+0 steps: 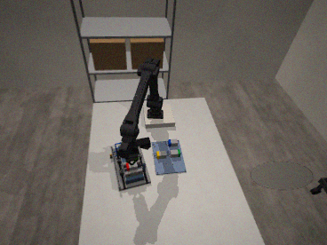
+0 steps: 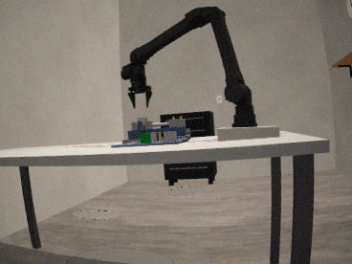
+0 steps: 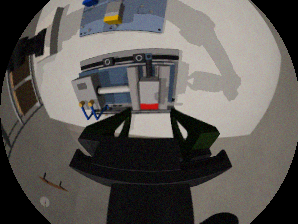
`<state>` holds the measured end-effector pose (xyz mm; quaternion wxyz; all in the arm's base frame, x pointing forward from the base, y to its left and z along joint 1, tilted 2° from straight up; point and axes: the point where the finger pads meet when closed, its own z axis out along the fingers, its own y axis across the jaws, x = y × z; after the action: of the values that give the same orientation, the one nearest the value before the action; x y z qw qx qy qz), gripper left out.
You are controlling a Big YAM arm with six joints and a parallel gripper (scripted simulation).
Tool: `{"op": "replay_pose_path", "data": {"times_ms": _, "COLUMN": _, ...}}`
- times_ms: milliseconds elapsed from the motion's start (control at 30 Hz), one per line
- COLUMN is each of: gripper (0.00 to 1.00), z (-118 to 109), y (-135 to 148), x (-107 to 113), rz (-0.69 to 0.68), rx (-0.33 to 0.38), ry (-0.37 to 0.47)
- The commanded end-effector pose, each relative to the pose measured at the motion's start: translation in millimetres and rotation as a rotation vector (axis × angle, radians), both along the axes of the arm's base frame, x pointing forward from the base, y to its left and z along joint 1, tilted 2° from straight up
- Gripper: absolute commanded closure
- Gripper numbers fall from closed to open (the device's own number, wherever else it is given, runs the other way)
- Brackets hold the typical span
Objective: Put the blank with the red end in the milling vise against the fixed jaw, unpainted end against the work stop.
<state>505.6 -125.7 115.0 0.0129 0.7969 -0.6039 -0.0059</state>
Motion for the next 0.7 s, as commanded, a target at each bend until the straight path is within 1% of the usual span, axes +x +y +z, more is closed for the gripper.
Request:
{"op": "replay_pose_path", "data": {"times_ms": 0, "gripper": 0.36, "z": 27.1, "y": 1.8, "x": 12.2, "rz": 0.022, "rx": -0.010, "ry": -0.042}}
{"op": "replay_pose_path", "data": {"times_ms": 100, "gripper": 0.36, "z": 26.6, "y": 1.1, "x": 15.4, "rz": 0.022, "rx": -0.011, "ry": -0.042}}
{"op": "replay_pose_path", "data": {"times_ms": 133, "gripper": 0.36, "z": 21.7, "y": 2.4, "x": 10.0, "rz": 0.022, "rx": -0.007, "ry": -0.028}}
{"op": "replay_pose_path", "data": {"times_ms": 300, "gripper": 0.36, "z": 27.8, "y": 1.6, "x": 13.4, "rz": 0.022, "rx": -0.010, "ry": -0.041}}
{"op": "replay_pose_path", "data": {"times_ms": 333, "gripper": 1.00, "z": 27.8, "y": 1.6, "x": 13.4, "rz": 0.022, "rx": -0.010, "ry": -0.041}}
{"op": "replay_pose_path", "data": {"times_ms": 667, "gripper": 1.00, "z": 27.8, "y": 1.6, "x": 13.3, "rz": 0.022, "rx": -0.010, "ry": -0.041}}
